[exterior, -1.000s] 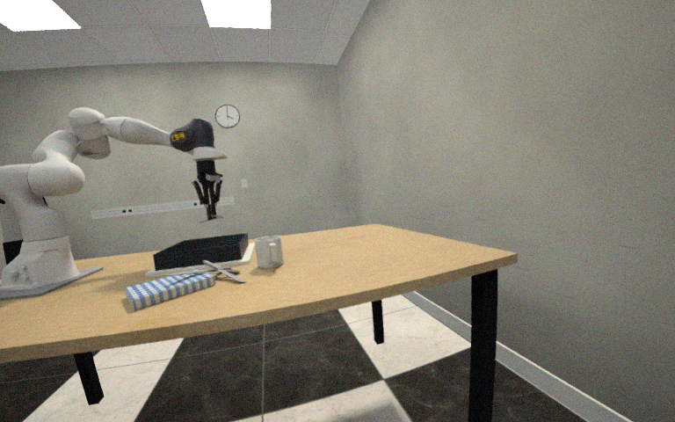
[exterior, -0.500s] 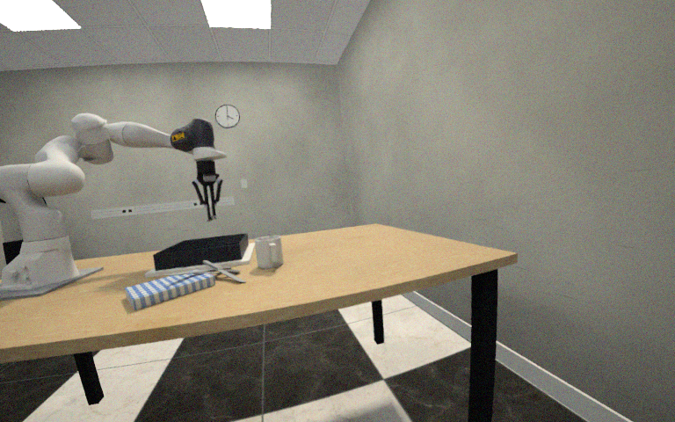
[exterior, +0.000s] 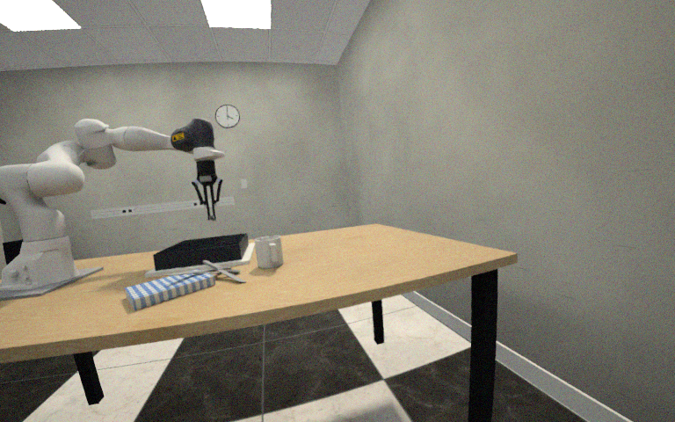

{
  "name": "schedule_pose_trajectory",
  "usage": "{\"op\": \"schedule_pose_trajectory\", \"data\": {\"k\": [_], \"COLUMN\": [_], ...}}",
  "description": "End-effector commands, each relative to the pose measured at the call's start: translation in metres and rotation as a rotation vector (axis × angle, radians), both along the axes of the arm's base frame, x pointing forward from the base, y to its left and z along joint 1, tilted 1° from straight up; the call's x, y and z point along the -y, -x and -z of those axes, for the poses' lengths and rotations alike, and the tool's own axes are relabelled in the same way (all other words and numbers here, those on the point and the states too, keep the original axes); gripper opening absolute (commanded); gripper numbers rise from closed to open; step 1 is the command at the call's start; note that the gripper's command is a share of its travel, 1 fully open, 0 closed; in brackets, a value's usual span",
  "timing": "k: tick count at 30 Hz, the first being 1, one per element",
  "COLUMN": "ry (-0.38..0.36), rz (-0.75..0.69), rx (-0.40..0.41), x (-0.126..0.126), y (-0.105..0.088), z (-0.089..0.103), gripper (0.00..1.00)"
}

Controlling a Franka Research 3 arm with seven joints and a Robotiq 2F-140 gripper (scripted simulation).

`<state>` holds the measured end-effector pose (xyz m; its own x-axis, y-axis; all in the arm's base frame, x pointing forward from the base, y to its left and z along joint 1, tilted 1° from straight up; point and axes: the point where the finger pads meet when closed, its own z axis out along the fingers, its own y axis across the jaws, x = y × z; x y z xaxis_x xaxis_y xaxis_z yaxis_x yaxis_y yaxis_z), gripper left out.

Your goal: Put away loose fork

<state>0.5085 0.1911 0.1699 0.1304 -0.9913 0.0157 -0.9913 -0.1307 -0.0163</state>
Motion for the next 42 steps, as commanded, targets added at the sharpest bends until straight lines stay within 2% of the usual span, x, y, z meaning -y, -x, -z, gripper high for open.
{"op": "schedule_pose_trajectory", "data": {"k": [1,42], "ry": [-0.006,-0.015], "rz": [0.135,0.83], "rx": [-0.009,0.0], "x": [-0.0026,-0.0025], "y": [0.0023,0.0022], "z": [0.0,-0.0001], "gripper": [0.12,0.12]}}
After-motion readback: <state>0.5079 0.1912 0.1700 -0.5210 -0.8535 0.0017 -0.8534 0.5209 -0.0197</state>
